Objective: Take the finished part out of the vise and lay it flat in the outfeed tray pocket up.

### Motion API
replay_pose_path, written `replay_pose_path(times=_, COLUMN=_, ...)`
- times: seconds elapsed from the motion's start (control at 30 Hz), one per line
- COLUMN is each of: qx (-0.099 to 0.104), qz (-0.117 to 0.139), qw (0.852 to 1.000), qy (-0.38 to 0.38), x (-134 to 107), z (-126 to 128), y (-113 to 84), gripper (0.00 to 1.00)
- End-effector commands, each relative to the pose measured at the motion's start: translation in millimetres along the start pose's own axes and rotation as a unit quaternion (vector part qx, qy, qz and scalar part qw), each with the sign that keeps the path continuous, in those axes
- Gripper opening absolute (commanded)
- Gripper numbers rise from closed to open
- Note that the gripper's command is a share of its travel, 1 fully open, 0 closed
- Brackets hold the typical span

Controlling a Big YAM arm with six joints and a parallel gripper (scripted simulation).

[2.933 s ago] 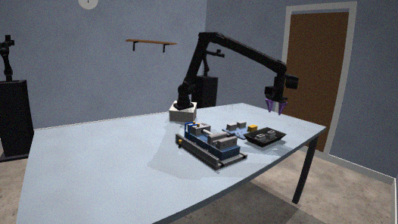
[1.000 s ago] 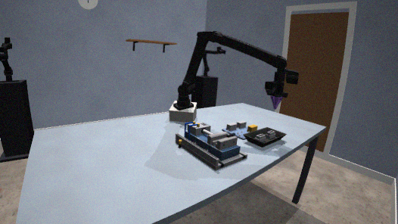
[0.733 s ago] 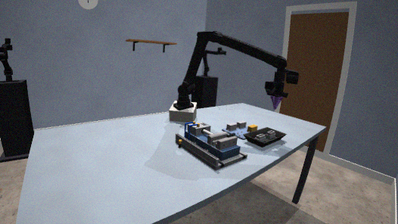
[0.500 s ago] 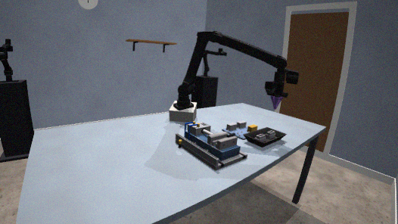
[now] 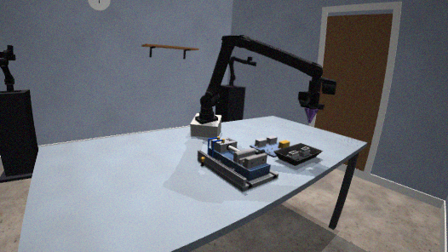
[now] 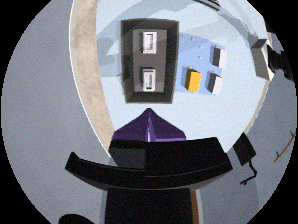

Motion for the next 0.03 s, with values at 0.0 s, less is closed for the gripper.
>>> replay_pose_path(times=0.0, qx=0.032, qz=0.020, qw=0.999, qy=0.010, x=-4.5, z=9.5, y=-41.3, gripper=0.00)
Point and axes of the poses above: the point where the finger pads meet when closed, its own y axis out along the fingers, its own z axis across the jaws, x = y × z, the point moved 7 cm from there along -y, back along the fingers, and after that the axes turned 6 degrees about y, right-handed, at the moved point
